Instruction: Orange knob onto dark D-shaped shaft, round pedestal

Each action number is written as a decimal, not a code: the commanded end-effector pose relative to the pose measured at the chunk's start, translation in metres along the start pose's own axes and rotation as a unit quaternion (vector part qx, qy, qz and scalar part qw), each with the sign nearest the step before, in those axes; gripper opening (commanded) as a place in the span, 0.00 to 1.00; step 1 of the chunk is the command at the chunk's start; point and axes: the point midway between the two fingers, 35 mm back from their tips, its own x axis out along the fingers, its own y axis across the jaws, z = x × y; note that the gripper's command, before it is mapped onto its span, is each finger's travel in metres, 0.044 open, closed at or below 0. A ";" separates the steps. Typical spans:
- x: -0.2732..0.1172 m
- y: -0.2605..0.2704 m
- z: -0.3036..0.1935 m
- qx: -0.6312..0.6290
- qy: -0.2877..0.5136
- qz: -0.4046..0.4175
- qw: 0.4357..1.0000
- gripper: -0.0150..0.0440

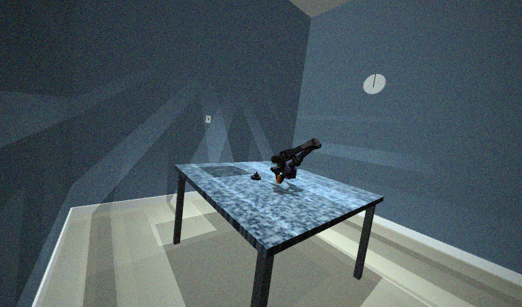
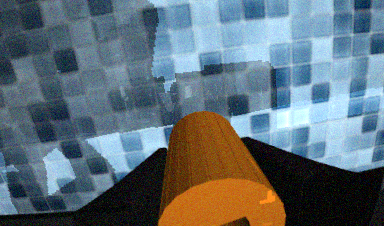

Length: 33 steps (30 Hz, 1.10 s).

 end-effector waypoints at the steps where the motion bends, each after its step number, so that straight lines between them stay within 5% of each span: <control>1: -0.016 0.000 0.005 -0.003 -0.005 -0.001 1.000 0.25; 19: -0.115 0.001 0.002 0.002 0.008 -0.008 1.000 0.25; 33: -0.116 -0.020 0.018 0.002 0.007 -0.009 1.000 0.25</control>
